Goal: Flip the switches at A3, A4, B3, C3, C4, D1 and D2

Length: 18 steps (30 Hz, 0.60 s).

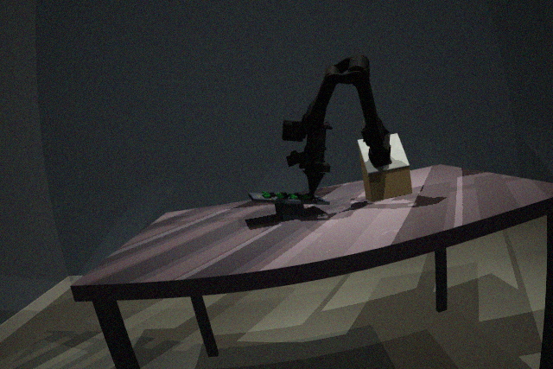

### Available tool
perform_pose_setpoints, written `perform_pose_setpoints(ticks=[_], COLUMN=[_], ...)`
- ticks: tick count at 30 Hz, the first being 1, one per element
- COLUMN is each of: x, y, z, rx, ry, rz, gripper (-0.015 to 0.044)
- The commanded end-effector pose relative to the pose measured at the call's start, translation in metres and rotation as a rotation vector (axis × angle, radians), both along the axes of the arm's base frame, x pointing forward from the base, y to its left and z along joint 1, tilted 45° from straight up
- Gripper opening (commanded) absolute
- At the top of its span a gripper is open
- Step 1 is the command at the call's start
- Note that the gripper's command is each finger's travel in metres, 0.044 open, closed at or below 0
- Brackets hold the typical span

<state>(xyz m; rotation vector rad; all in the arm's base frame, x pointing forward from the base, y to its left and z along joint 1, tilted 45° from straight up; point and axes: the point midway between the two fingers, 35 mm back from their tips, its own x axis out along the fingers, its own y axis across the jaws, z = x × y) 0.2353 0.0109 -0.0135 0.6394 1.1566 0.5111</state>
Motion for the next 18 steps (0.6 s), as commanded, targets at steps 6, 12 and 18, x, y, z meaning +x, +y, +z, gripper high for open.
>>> perform_pose_setpoints(ticks=[6,12,18], x=[0.0005,0.0007,0.0009], y=[0.0015,0.002,0.0026], z=[-0.0003,-0.0008,-0.0014], rx=[0.006,0.006,0.006], ry=[-0.001,-0.001,-0.001], rz=[-0.001,-0.001,-0.001], gripper=[0.0,0.0,0.0])
